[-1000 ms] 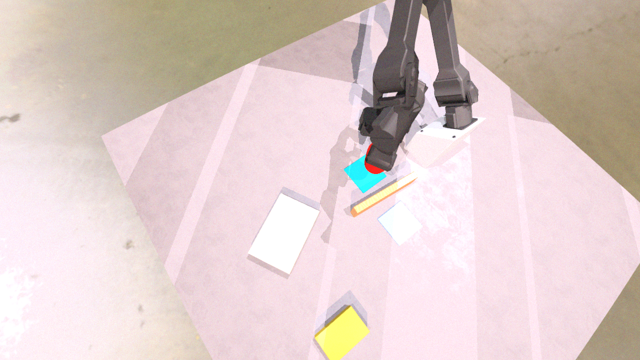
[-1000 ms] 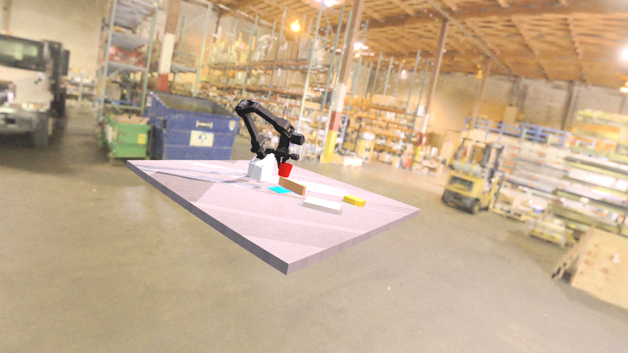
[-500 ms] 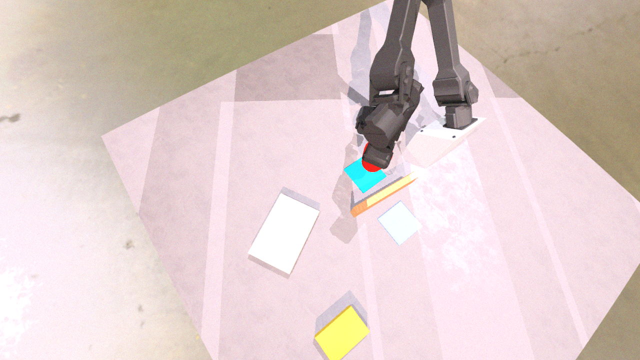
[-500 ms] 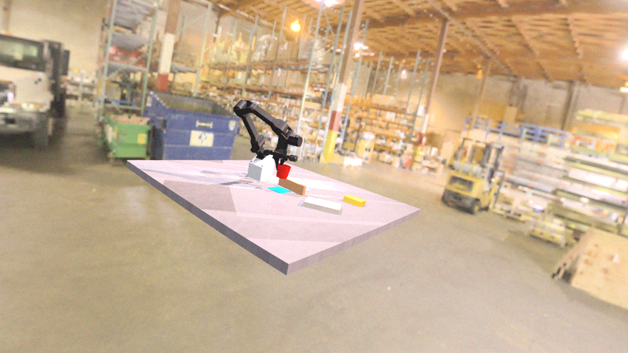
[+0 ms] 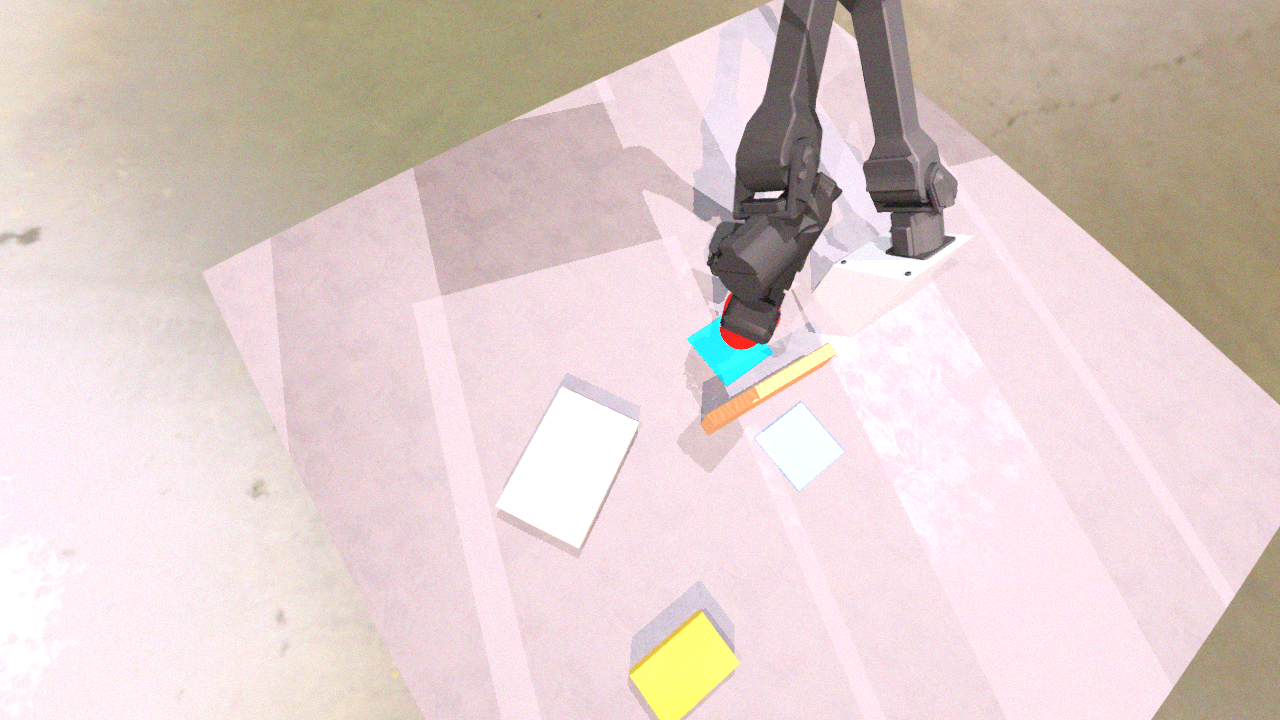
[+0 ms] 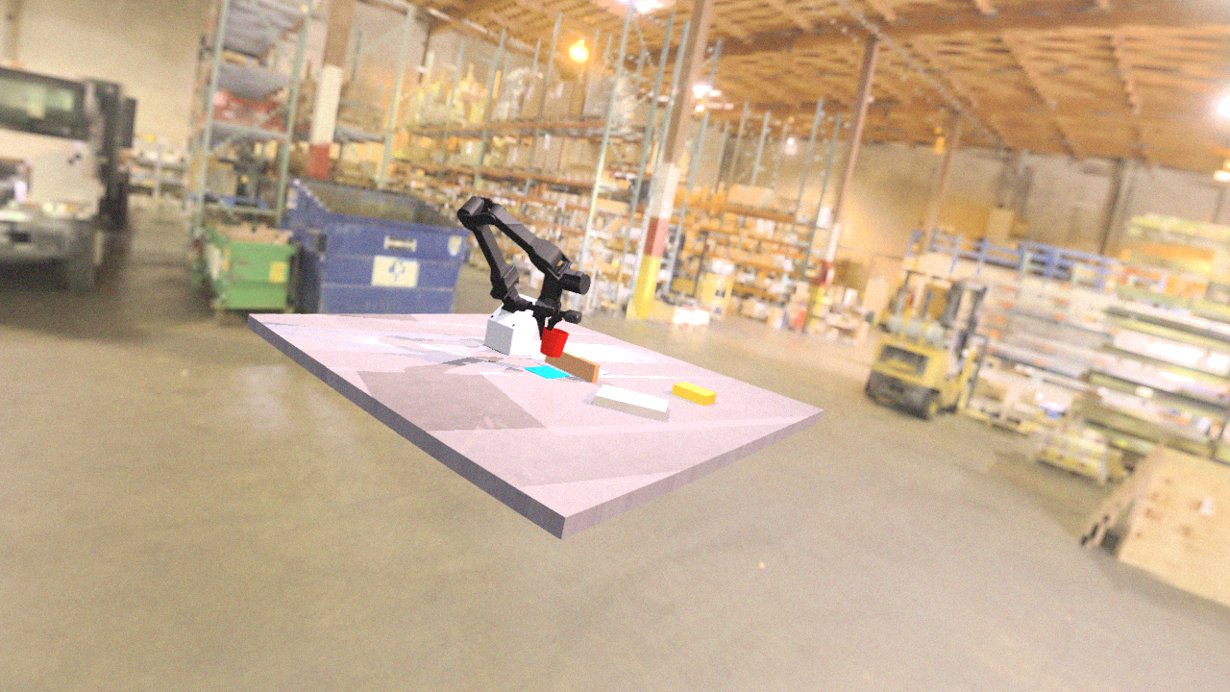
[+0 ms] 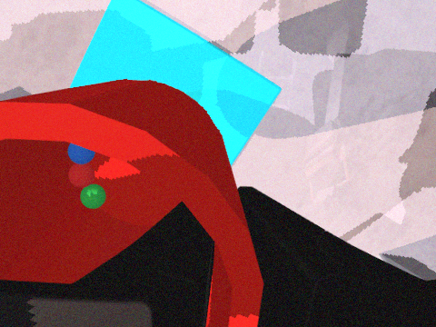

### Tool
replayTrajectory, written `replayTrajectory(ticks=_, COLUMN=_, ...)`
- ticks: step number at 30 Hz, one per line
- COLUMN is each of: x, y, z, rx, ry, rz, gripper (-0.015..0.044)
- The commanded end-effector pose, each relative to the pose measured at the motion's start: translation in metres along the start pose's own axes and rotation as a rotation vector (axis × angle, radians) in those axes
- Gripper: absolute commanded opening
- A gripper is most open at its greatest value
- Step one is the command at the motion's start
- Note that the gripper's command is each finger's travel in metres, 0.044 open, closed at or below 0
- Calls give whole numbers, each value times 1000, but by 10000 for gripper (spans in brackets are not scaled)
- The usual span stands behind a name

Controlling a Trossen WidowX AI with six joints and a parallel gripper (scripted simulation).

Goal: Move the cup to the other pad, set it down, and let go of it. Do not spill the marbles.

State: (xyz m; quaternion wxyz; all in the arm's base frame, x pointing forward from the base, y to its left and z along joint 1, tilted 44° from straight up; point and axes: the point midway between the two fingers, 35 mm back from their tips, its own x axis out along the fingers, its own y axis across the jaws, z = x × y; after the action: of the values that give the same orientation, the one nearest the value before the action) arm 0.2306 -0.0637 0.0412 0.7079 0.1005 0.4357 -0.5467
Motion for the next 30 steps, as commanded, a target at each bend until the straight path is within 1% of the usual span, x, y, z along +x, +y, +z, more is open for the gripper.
replayTrajectory(ticks=1, x=5, y=0, z=0, rx=-8, ry=-3, rz=-1, gripper=0)
replayTrajectory(ticks=30, x=40, y=-2, z=2, rx=-8, ry=-6, rz=-2, gripper=0)
